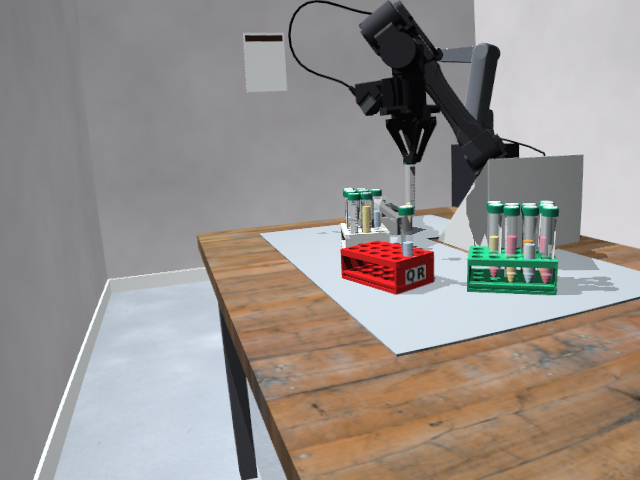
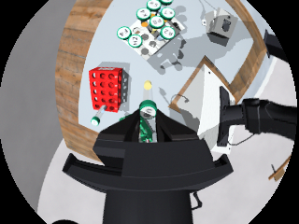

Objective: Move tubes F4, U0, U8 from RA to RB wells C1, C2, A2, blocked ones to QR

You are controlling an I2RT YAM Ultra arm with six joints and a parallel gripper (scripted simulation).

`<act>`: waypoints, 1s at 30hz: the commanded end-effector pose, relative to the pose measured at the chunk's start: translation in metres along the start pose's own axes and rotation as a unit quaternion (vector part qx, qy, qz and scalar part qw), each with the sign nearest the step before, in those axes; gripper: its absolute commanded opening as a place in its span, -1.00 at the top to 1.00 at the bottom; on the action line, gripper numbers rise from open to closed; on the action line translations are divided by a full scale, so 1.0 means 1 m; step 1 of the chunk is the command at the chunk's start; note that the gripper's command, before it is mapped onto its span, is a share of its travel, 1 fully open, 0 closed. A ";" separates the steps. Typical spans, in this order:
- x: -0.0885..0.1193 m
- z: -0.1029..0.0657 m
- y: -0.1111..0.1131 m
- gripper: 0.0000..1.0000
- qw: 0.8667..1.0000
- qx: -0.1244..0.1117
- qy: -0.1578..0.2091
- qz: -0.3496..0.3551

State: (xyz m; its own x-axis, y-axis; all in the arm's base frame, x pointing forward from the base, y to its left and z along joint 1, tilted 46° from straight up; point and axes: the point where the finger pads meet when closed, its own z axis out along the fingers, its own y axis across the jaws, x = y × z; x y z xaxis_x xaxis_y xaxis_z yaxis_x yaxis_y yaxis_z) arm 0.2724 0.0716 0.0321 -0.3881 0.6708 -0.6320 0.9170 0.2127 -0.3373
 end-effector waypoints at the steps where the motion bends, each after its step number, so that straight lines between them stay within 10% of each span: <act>1: -0.014 -0.007 -0.013 1.00 1.000 -0.008 -0.015 -0.015; 21: -0.061 -0.004 -0.052 1.00 1.000 -0.003 -0.013 -0.011; 30: -0.067 -0.007 -0.033 1.00 1.000 -0.006 -0.013 -0.010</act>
State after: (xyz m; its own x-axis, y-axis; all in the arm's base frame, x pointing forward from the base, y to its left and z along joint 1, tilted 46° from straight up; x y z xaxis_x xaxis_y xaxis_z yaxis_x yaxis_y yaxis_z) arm 0.2590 0.0254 0.0826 -0.3875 0.6719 -0.6312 0.9176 0.2155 -0.3339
